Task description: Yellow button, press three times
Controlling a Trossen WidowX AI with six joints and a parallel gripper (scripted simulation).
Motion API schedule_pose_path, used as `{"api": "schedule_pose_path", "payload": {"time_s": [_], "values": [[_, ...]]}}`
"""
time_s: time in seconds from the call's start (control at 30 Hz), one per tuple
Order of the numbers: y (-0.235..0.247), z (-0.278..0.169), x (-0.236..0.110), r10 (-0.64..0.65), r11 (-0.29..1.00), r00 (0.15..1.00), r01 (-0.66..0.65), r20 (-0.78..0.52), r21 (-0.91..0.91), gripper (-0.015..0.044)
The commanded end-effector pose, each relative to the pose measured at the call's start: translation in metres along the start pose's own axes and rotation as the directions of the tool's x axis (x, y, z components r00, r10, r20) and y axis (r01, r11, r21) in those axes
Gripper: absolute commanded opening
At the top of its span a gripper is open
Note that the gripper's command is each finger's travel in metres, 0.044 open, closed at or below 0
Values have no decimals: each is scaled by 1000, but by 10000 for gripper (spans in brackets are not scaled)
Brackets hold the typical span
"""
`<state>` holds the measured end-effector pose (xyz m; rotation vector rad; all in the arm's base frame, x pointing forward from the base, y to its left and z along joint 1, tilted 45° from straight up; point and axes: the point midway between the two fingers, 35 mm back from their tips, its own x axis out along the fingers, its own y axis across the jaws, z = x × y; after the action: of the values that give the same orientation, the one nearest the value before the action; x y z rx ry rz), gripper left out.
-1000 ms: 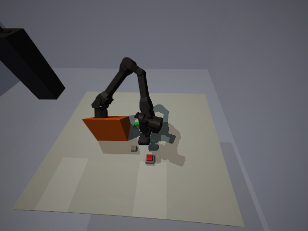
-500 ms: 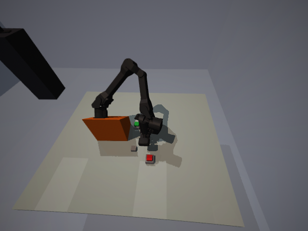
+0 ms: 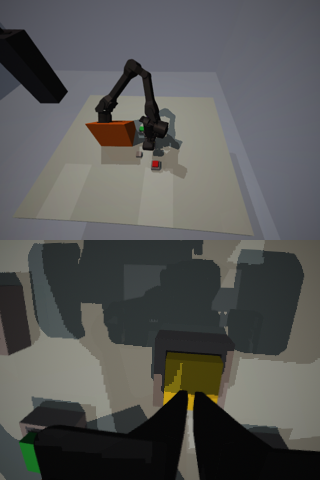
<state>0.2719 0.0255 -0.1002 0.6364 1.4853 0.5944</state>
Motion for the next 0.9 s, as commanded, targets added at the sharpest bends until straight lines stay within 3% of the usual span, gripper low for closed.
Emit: {"api": "schedule_pose_path", "payload": {"time_s": [0.0,0.87], "values": [[-1,2,-17,-5,1000,1000,5,8,-7,20],[-1,2,17,-3,1000,1000,3,8,-7,20]]}}
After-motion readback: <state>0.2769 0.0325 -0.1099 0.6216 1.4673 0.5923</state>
